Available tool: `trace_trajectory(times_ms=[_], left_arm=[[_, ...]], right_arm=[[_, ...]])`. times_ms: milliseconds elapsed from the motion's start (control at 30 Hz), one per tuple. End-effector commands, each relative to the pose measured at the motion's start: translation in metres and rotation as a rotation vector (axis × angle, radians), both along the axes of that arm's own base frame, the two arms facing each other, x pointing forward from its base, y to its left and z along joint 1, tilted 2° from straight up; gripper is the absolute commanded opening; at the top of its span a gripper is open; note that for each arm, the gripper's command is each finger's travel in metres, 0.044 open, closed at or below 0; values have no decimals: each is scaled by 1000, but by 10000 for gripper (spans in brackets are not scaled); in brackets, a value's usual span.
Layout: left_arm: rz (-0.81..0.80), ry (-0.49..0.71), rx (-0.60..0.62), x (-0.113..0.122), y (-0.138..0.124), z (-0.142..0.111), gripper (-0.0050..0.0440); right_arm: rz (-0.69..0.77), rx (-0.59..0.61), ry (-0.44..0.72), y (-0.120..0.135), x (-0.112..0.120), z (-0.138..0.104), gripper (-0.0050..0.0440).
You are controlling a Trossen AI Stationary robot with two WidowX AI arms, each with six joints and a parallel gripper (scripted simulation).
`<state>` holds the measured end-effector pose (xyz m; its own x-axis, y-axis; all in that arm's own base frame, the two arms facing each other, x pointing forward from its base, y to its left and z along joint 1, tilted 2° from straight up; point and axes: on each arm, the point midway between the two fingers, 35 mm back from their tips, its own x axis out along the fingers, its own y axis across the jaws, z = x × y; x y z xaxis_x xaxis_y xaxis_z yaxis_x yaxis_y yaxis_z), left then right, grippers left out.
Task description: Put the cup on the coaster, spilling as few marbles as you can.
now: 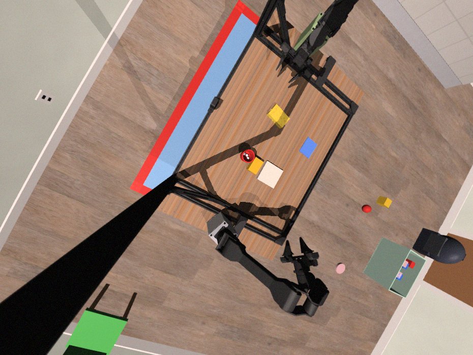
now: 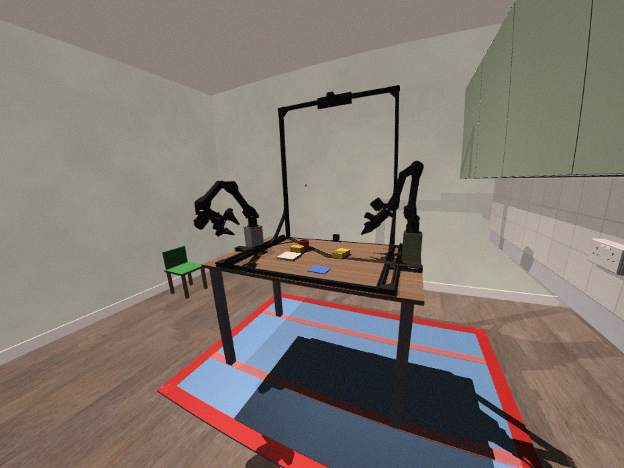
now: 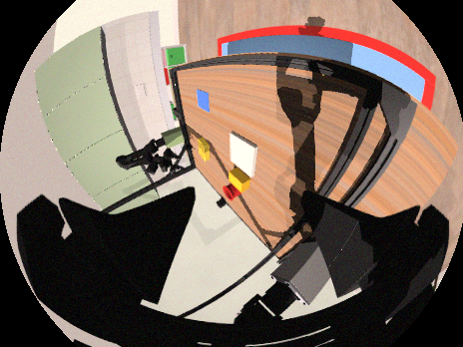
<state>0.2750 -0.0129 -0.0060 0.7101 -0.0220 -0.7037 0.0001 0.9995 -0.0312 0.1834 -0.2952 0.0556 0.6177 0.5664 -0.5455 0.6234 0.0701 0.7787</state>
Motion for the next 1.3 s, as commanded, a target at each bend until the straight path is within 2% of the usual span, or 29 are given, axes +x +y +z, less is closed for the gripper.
trace_trajectory(times_ms=[0, 533, 567, 733, 900, 1033, 1100, 1167, 1267], left_arm=[[0, 0, 0, 0, 0, 0, 400], [0, 0, 0, 0, 0, 0, 400], [0, 0, 0, 0, 0, 0, 400], [0, 1, -2, 0, 0, 0, 400], [0, 2, -3, 0, -1, 0, 400], [0, 3, -4, 0, -1, 0, 400], [0, 3, -4, 0, -1, 0, 400], [0, 3, -5, 0, -1, 0, 400], [0, 4, -5, 0, -1, -1, 400]], right_arm=[[0, 0, 0, 0, 0, 0, 400], [0, 0, 0, 0, 0, 0, 400], [4, 4, 9, 1, 2, -1, 376], [95, 51, 242, 38, 52, -18, 256], [133, 45, 407, 67, 83, -30, 136], [140, 24, 536, 92, 106, -39, 135], [140, 24, 536, 92, 106, -39, 135], [118, 10, 632, 110, 121, -45, 135], [121, -45, 716, 135, 139, -52, 135]])
